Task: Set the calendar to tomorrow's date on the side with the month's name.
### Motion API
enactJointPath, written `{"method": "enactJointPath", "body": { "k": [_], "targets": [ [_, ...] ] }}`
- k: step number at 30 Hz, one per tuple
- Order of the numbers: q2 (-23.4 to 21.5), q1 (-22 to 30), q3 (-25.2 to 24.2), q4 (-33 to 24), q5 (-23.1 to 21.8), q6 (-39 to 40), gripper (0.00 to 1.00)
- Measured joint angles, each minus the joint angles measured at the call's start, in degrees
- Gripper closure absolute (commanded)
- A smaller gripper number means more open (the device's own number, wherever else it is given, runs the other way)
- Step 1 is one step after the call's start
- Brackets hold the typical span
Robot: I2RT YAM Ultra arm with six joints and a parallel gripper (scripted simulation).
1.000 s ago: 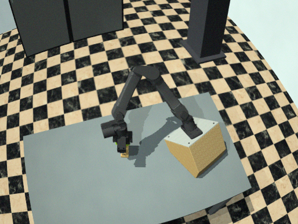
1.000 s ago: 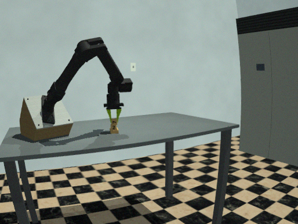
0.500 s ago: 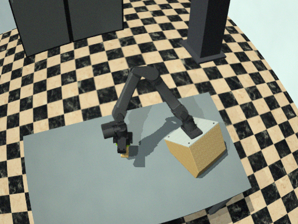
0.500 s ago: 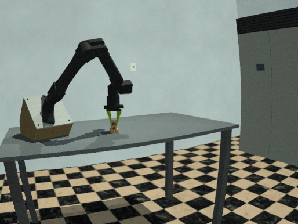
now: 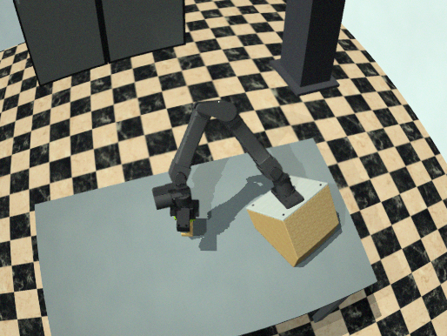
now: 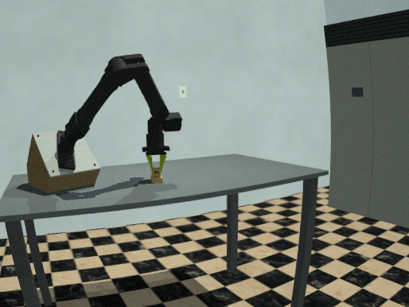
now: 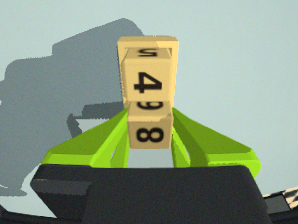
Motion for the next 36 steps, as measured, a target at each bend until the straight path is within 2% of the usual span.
{"method": "enactJointPath", "body": {
  "k": [36],
  "targets": [
    [0.2, -0.3, -0.3, 1.1, -0.1, -0.6, 0.74]
  ]
}}
